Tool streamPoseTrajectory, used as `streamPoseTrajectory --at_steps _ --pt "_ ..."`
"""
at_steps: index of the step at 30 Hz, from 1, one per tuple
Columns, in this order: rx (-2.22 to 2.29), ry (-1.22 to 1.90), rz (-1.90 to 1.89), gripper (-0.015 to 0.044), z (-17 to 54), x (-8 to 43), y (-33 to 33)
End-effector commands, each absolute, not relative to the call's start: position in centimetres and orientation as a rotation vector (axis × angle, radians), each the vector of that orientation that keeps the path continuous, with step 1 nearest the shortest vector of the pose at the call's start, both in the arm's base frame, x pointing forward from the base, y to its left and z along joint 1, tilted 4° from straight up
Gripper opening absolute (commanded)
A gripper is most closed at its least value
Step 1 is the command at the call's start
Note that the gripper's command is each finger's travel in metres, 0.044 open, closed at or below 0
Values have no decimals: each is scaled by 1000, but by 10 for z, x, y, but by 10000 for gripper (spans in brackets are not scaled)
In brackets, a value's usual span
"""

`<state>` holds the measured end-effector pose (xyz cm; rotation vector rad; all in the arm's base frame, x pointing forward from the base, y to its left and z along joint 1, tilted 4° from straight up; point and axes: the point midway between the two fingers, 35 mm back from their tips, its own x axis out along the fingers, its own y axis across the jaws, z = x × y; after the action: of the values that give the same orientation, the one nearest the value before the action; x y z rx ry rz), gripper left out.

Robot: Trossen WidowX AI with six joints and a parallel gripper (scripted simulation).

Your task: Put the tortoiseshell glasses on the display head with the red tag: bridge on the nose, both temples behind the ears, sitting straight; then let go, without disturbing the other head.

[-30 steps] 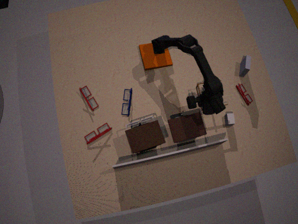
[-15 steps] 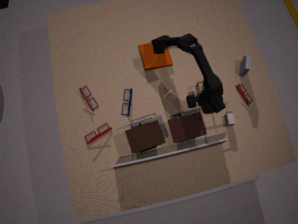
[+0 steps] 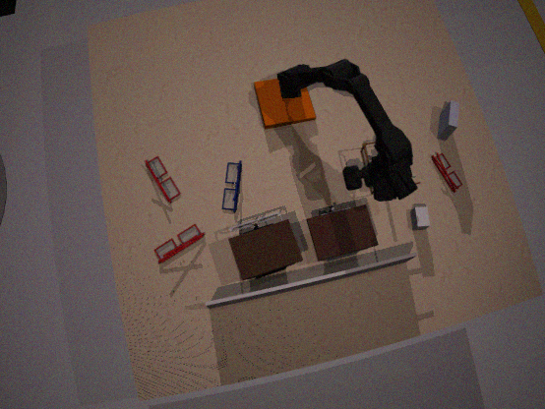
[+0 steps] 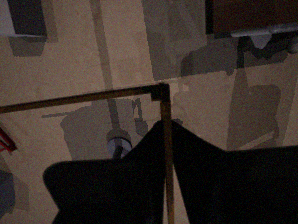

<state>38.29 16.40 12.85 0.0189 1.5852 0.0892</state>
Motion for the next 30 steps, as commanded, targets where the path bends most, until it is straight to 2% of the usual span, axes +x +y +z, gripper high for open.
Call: streamPoseTrajectory --at_steps 1,30 --pt "18 1581 92 0 141 382 163" --pt "384 1320 -460 0 175 311 206"
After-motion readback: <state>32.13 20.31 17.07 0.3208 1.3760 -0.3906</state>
